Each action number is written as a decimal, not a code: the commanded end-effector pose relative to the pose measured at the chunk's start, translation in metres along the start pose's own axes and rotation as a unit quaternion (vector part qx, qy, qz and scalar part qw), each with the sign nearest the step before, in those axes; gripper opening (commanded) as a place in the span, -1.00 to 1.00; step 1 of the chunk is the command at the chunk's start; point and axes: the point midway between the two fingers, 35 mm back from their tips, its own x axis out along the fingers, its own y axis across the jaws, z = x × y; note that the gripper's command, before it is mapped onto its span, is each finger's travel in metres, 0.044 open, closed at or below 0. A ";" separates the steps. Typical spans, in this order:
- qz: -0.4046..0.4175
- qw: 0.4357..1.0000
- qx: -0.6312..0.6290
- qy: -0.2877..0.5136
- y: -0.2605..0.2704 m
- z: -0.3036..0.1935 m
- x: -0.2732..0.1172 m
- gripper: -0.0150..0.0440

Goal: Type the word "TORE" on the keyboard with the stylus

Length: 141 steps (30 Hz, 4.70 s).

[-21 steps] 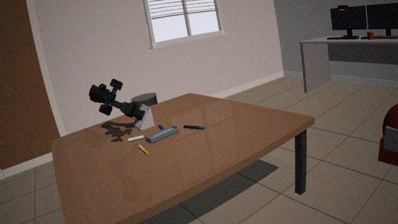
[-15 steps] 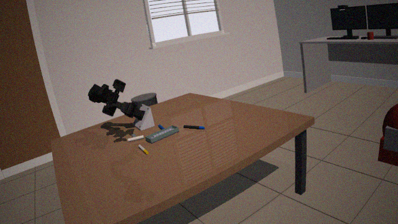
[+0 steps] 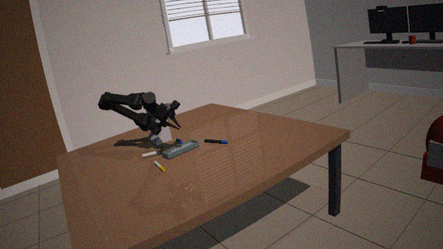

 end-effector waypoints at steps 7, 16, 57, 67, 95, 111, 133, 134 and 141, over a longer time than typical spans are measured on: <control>-0.218 0.939 -0.145 0.221 0.004 -0.107 0.058 -0.49; -0.289 0.897 -0.209 0.260 -0.001 -0.133 0.066 -0.49; -0.292 0.896 -0.211 0.260 -0.092 -0.068 0.016 -0.49; -0.292 0.896 -0.211 0.260 -0.092 -0.068 0.016 -0.49; -0.289 0.896 -0.213 0.260 -0.040 -0.130 0.031 -0.49; -0.290 0.897 -0.210 0.261 -0.026 -0.142 0.039 -0.49; -0.287 0.898 -0.214 0.257 0.009 -0.123 0.002 -0.31; -0.287 0.898 -0.214 0.257 0.009 -0.123 0.002 -0.22; -0.287 0.898 -0.214 0.257 0.009 -0.123 0.002 -0.49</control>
